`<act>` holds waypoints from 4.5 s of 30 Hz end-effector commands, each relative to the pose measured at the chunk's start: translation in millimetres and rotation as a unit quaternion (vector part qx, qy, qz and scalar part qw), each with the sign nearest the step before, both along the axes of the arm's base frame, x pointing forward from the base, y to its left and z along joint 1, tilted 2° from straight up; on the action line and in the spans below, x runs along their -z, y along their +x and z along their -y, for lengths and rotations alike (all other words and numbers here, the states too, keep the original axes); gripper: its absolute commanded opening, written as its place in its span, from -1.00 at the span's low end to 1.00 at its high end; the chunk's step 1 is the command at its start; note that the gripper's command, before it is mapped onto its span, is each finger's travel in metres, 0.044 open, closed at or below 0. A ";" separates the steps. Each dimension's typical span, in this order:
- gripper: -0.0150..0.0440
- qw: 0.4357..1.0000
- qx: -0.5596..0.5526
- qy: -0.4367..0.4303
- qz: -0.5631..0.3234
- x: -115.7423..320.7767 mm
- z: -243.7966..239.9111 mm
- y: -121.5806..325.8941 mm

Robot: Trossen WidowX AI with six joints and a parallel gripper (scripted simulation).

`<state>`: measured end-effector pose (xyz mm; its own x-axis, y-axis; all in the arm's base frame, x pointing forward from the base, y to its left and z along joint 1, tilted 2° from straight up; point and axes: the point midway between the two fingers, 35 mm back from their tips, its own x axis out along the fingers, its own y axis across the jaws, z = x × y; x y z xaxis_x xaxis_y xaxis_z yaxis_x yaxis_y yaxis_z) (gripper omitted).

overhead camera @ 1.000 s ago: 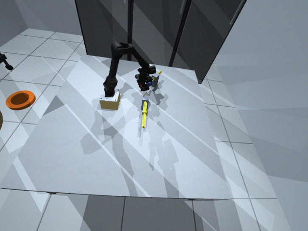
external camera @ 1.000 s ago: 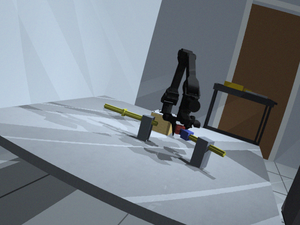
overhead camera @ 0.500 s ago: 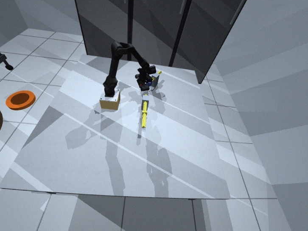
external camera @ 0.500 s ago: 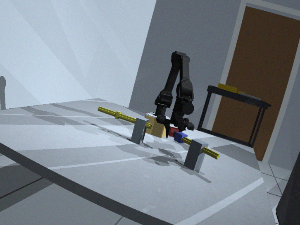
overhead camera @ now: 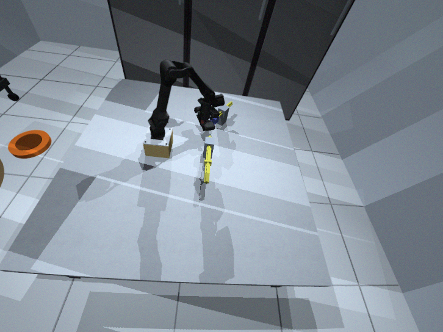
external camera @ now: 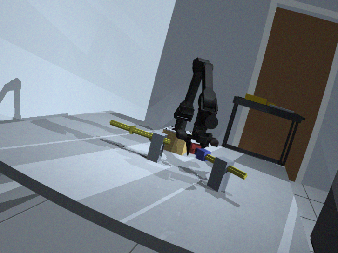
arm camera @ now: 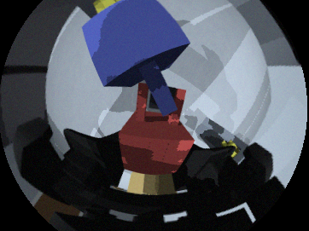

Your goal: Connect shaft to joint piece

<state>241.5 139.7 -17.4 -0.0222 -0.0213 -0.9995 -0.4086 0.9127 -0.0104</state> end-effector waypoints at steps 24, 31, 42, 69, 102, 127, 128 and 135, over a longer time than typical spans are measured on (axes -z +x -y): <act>0.12 1.000 -0.002 0.000 0.001 0.1 -0.1 0.2; 0.12 1.000 -0.002 0.000 0.001 0.1 -0.1 0.2; 0.12 1.000 -0.002 0.000 0.001 0.1 -0.1 0.2; -0.49 1.000 -0.020 0.000 0.000 0.0 1.8 0.9; -0.49 0.939 -0.344 0.005 -0.003 0.3 24.7 24.0; -0.49 0.848 -0.530 0.008 -0.005 0.4 29.4 43.6; -0.49 0.847 -0.532 0.008 -0.005 0.4 29.3 43.6; -0.49 0.849 -0.529 0.009 -0.005 0.5 29.3 43.1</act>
<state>284.7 110.4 -17.8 -0.0089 -0.0200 -0.9998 -0.9994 0.0335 0.0082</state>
